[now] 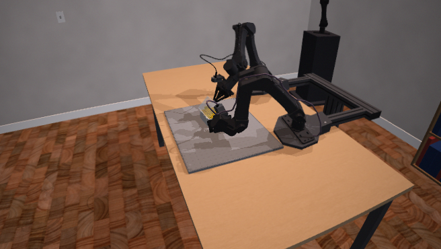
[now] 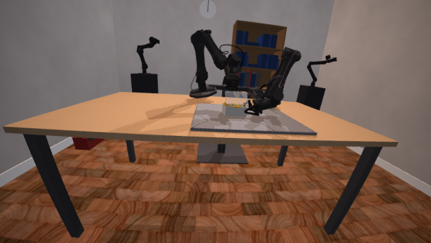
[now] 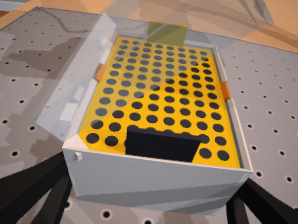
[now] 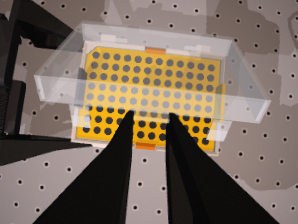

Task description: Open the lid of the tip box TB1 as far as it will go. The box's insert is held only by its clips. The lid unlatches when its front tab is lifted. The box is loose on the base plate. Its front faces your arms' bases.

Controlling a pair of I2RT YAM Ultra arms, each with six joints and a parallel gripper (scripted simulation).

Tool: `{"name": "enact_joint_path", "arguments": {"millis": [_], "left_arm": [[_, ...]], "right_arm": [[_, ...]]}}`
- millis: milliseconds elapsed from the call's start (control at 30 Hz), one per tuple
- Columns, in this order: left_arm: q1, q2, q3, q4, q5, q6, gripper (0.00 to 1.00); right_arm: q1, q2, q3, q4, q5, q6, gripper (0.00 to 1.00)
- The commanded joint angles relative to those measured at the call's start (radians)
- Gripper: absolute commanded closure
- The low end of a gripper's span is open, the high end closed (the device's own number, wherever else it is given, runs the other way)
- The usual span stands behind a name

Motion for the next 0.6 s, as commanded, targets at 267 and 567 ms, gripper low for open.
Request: {"name": "enact_joint_path", "arguments": {"millis": [267, 567], "left_arm": [[0.002, 0.007, 0.011, -0.006, 0.001, -0.003, 0.16], [0.002, 0.007, 0.012, -0.006, 0.001, -0.003, 0.16]], "right_arm": [[-0.055, 0.069, 0.430, -0.689, -0.124, 0.152, 0.88], [-0.075, 0.174, 0.666, -0.939, -0.178, 0.191, 0.88]]}}
